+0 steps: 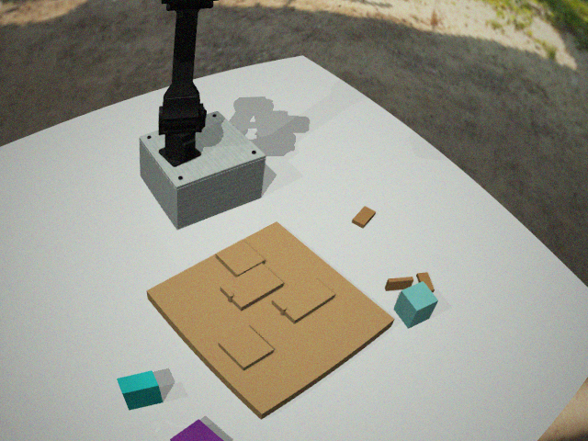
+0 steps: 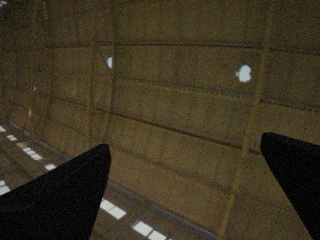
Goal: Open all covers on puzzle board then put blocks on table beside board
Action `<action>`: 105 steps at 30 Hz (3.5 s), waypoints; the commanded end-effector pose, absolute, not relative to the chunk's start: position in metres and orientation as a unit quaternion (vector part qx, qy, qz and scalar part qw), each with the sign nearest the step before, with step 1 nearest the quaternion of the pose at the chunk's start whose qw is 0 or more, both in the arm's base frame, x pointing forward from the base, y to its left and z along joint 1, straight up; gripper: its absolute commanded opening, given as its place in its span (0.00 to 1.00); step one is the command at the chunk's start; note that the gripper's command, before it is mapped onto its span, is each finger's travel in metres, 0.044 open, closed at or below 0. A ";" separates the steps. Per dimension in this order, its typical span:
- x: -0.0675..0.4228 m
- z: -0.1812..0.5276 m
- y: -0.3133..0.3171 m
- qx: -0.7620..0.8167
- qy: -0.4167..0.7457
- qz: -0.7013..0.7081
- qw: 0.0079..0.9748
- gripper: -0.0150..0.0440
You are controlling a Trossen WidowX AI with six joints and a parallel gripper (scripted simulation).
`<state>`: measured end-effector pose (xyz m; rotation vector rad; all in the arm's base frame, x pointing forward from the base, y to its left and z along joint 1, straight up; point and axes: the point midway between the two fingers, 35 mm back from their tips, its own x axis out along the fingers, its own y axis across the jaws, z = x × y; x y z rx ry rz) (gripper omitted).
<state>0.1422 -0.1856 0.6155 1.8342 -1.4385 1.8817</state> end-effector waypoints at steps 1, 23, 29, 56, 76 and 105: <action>0.143 0.615 -0.186 0.612 -0.480 0.625 0.074 0.89; 0.227 0.586 -0.223 0.681 -0.581 0.377 0.237 0.25; 0.252 0.572 -0.232 0.693 -0.588 0.301 0.288 0.25; 0.357 0.484 -0.264 0.679 -0.505 -0.039 0.532 0.25; 0.412 0.397 -0.269 0.600 -0.336 -0.229 0.689 0.25; 0.447 0.251 -0.253 0.407 0.015 -0.369 0.835 0.25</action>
